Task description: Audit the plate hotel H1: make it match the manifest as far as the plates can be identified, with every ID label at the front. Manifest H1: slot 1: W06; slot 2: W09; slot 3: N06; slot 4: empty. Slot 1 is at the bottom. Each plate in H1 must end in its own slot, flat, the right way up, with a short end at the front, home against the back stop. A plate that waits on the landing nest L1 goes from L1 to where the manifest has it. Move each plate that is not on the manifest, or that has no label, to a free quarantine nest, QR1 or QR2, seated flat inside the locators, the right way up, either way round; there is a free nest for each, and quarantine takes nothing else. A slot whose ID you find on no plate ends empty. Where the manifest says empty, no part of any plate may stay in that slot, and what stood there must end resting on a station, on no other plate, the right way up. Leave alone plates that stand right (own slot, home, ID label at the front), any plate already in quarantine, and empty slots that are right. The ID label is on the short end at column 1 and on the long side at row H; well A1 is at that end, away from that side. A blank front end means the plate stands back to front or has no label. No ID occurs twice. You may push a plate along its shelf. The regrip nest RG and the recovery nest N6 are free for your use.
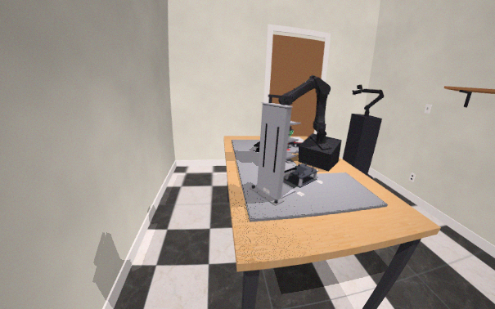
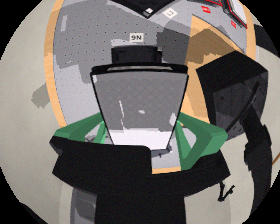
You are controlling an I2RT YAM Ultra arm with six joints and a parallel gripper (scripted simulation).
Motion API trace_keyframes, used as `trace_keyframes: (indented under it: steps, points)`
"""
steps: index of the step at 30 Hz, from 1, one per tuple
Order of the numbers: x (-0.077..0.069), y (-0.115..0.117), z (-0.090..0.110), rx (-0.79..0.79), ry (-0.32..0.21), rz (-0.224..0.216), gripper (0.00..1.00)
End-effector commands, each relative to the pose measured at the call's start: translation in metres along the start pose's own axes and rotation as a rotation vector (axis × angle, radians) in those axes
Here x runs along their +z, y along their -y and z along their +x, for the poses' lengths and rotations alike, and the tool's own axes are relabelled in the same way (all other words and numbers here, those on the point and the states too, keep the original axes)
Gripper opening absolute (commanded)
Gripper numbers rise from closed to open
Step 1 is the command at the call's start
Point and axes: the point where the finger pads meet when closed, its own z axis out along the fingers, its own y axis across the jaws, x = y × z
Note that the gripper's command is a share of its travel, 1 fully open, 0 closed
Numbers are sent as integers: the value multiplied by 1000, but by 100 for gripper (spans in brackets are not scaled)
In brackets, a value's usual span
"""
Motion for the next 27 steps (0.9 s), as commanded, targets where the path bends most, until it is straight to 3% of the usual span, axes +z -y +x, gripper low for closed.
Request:
trace_keyframes:
  steps: [1, 4, 5, 7, 19, 21, 22, 23, 27]
  points:
    - [11, -4, -2, -1, 16, -14, 86]
    - [14, -4, -2, -2, 16, -14, 86]
    - [5, -9, -6, 8, 27, -56, 86]
    - [21, -4, -5, 7, 18, -15, 86]
    - [53, -5, -5, 6, 18, -15, 86]
    - [53, -5, -5, 6, 18, -15, 86]
    - [45, -15, -4, -3, 24, -57, 86]
    - [59, -6, -3, -2, 16, -14, 86]
    - [69, -5, -6, 7, 18, -15, 86]
